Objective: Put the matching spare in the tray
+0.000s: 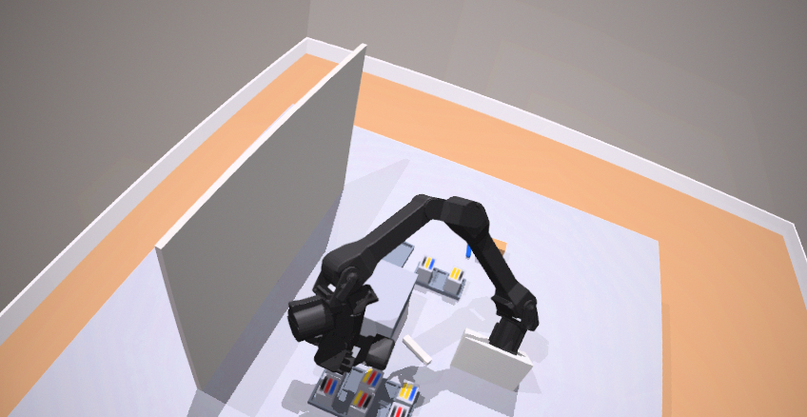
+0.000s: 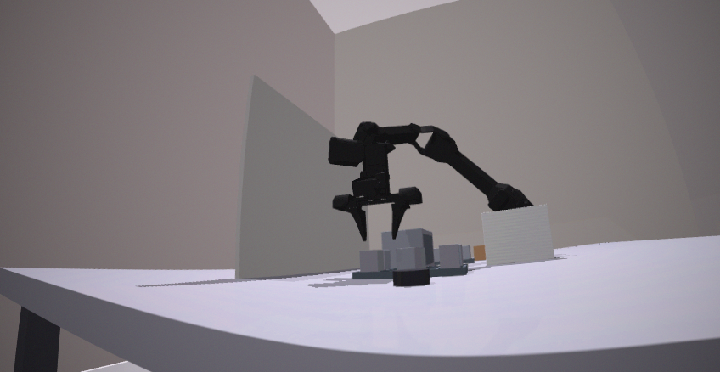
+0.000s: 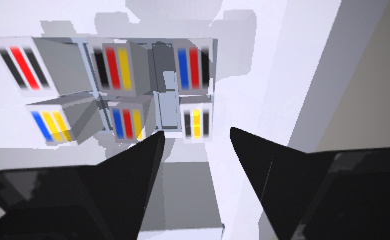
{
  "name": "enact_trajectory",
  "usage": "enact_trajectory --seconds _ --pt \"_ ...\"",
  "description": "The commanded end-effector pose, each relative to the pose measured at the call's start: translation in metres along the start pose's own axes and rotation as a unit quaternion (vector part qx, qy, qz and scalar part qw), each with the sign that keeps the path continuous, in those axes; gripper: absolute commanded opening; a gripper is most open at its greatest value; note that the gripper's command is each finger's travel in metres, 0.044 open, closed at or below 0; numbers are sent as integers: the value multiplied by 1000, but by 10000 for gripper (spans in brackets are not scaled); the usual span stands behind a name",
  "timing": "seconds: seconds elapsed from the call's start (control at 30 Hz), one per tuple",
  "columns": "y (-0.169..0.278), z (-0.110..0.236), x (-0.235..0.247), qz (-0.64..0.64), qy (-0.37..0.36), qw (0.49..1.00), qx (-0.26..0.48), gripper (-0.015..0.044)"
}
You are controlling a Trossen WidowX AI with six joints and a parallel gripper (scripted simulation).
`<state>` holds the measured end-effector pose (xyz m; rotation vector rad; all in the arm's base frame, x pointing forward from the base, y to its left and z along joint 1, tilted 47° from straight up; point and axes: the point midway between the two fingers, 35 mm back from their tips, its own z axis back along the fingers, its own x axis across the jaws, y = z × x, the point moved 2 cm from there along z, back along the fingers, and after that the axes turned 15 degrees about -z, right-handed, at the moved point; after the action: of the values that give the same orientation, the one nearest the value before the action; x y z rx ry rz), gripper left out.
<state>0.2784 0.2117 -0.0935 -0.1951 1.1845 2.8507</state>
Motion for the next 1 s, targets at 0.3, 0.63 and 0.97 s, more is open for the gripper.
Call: enact_trajectory --seconds 0.3,0.63,0.97 --pt "0 -22 -1 3 2 1000 2 300" --pt "0 -39 -1 2 2 1000 2 300" --pt "1 -55 0 2 2 1000 3 300"
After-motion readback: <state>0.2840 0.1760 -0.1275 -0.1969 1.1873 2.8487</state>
